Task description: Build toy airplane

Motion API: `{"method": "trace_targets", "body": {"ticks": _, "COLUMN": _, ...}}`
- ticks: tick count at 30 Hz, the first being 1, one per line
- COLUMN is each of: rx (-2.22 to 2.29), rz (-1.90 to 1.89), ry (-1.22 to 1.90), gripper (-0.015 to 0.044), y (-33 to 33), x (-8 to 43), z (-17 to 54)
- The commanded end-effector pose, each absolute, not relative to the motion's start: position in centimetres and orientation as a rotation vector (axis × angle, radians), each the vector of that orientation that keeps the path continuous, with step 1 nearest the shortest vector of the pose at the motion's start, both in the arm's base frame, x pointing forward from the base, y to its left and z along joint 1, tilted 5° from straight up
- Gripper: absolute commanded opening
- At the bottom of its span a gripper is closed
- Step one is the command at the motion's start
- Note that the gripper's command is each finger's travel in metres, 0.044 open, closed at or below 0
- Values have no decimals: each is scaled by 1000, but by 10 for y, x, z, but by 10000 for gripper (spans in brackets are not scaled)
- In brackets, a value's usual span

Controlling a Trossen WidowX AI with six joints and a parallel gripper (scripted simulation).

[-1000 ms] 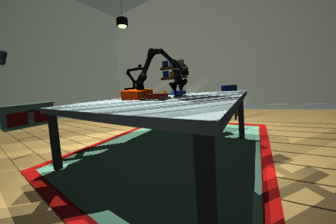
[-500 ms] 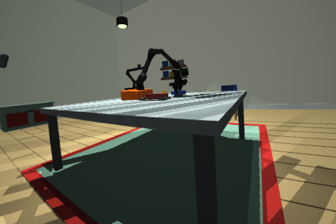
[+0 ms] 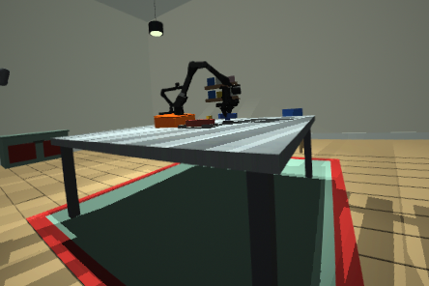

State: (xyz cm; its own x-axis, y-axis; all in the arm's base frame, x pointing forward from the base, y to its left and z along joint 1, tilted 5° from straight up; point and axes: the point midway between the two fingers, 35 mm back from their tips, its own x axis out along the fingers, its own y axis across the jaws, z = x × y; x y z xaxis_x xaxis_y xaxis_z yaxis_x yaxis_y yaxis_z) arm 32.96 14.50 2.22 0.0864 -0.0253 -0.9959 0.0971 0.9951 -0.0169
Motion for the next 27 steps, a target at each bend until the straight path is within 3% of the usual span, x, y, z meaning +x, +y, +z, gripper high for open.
{"method": "trace_targets", "body": {"ticks": 1, "rx": 69, "rz": -87, "ry": 1476, "gripper": 0, "y": 148, "x": 331, "z": 37}}
{"method": "trace_targets", "body": {"ticks": 27, "rx": 58, "rz": -86, "ry": 1468, "gripper": 0, "y": 149, "x": 323, "z": 116}}
